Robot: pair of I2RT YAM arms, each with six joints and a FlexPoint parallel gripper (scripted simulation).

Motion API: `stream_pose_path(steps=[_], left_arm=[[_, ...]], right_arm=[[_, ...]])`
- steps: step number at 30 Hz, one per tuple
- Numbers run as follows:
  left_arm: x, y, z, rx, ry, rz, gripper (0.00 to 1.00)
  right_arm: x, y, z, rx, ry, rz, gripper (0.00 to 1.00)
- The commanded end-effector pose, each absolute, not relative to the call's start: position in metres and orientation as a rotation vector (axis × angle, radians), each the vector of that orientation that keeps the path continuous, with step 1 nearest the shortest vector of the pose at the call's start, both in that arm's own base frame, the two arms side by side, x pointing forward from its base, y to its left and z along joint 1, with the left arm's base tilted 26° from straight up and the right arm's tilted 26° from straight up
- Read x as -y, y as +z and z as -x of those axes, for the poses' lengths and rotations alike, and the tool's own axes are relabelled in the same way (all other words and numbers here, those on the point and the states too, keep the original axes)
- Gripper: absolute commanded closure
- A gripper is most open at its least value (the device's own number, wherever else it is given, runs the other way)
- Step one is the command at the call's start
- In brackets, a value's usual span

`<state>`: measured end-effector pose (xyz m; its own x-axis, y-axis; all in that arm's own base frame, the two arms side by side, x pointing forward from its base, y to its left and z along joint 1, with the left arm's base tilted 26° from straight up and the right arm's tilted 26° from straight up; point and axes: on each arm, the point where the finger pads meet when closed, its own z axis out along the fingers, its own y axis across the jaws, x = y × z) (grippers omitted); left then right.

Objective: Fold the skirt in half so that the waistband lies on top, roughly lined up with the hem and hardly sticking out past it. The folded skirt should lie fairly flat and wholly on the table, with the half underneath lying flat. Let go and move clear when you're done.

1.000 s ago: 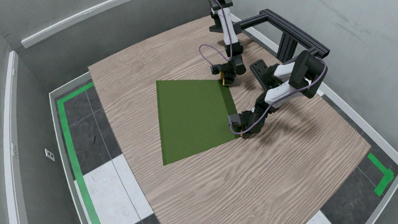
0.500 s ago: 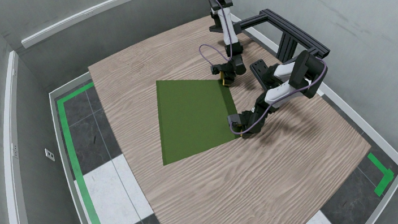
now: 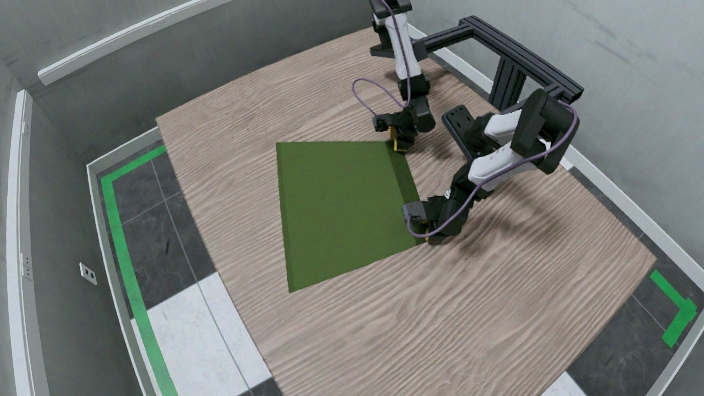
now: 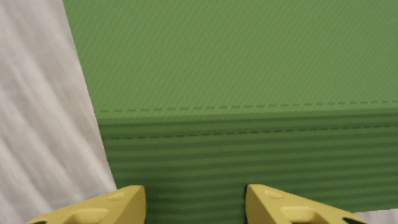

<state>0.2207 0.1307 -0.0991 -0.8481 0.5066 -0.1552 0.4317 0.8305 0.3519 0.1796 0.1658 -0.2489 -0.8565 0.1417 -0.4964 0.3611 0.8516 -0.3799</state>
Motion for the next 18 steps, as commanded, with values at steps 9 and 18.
stream_pose_path(steps=[9,18], left_arm=[[-0.1394,-0.1022,-0.2335,-2.726,0.473,-0.716,0.52],[-0.1394,-0.1022,-0.2335,-2.726,0.473,-0.716,0.59]], right_arm=[[-0.1683,-0.2638,-0.1866,-2.560,-0.611,-0.379,0.52],[-0.1685,-0.2642,-0.1860,-2.565,-0.610,-0.381,0.59]])
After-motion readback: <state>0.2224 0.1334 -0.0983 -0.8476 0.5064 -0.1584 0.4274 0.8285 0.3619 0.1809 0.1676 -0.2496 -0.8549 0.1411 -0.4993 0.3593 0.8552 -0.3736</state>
